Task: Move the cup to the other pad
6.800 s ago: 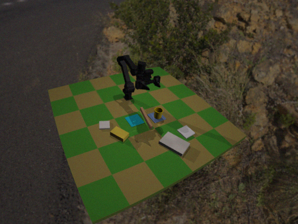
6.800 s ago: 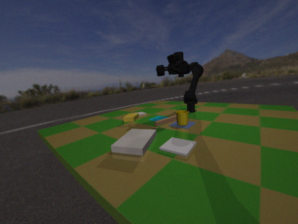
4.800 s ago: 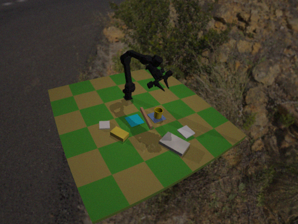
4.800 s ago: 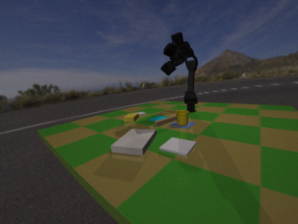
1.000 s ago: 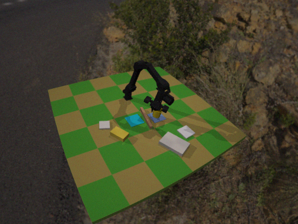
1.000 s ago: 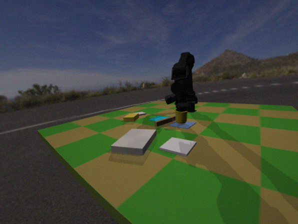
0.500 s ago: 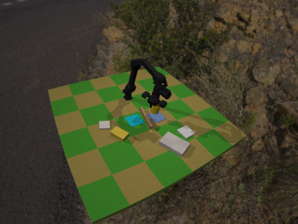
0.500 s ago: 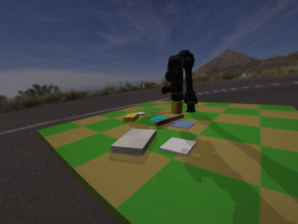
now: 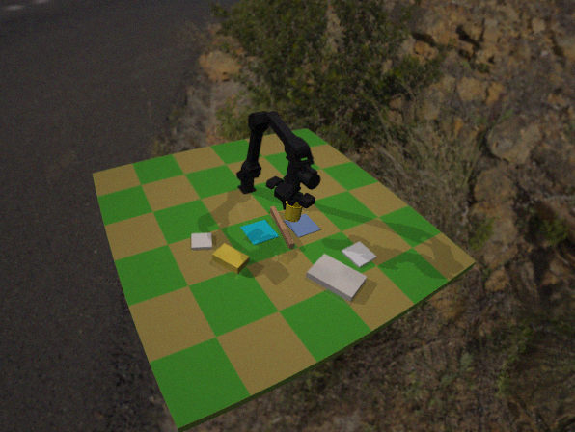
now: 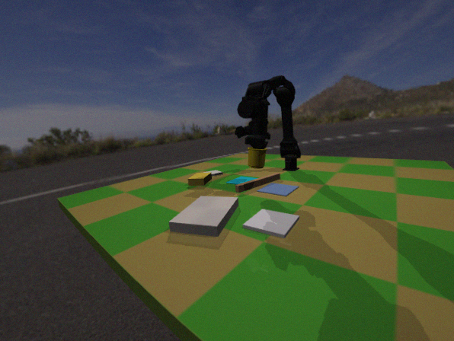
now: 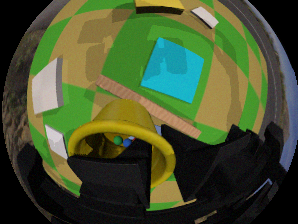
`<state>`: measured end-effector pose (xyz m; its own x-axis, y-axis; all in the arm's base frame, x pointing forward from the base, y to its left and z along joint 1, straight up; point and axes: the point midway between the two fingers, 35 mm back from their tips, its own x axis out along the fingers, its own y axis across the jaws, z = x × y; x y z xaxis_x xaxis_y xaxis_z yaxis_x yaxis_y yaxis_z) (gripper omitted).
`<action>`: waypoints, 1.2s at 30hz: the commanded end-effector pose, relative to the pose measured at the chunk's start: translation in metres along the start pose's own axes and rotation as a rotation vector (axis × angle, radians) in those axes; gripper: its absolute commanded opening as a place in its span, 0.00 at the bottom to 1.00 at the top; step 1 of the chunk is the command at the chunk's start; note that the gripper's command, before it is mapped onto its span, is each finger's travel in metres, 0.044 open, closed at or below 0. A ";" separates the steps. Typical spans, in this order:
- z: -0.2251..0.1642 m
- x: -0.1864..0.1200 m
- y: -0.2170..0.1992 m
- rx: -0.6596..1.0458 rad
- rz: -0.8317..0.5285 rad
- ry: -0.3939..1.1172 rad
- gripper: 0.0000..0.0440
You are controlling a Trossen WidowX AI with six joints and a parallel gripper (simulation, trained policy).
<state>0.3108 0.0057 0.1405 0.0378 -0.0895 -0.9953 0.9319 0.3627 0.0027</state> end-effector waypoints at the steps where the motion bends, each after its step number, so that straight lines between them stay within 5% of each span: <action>1: 0.010 0.000 -0.003 0.021 0.012 -0.011 0.00; 36: 0.066 0.053 -0.053 0.225 0.054 -0.047 0.02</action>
<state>0.2905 -0.0778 0.0979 0.1008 -0.1192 -0.9877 0.9839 0.1590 0.0813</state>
